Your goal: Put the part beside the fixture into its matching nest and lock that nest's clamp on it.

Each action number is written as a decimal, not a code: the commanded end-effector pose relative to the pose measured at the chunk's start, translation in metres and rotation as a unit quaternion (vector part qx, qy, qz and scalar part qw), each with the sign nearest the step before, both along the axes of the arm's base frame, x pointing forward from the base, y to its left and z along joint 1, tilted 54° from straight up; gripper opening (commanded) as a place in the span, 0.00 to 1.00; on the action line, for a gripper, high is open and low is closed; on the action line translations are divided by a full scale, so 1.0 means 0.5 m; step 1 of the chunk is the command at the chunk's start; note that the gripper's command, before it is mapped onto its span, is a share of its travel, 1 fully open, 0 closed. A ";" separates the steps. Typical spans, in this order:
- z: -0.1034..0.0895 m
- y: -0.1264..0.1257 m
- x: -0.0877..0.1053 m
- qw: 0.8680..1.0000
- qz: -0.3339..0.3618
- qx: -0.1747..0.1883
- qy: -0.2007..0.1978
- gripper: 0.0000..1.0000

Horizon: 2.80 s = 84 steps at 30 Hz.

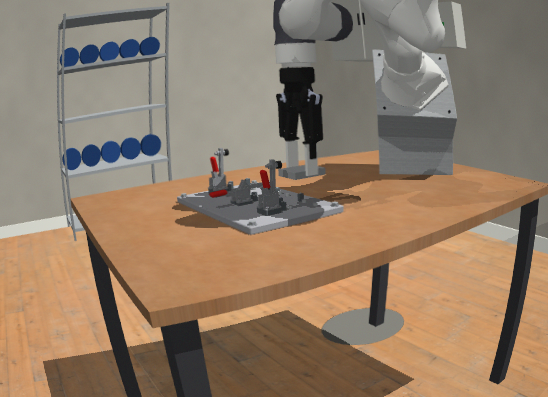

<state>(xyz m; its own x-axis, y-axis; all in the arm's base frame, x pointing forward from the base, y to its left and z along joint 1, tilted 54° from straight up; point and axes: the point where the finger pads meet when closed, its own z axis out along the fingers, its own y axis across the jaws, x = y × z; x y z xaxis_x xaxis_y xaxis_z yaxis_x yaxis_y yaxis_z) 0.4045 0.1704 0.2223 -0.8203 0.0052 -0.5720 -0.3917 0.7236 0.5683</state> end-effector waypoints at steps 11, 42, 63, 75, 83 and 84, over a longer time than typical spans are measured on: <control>0.003 -0.001 0.002 1.000 0.003 -0.003 -0.005 0.00; -0.022 0.030 0.022 1.000 0.003 -0.003 -0.005 0.00; -0.053 0.068 0.046 1.000 0.003 -0.003 -0.005 0.00; -0.058 0.074 0.050 1.000 0.003 -0.003 -0.005 0.00; -0.058 0.074 0.050 1.000 0.003 -0.003 -0.005 0.00; -0.058 0.074 0.050 1.000 0.003 -0.003 -0.005 0.00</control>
<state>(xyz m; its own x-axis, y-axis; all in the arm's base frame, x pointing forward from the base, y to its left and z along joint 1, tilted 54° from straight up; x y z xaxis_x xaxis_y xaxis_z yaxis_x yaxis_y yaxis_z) 0.4285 0.2078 0.1929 -0.8192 0.0008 -0.5735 -0.3958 0.7229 0.5663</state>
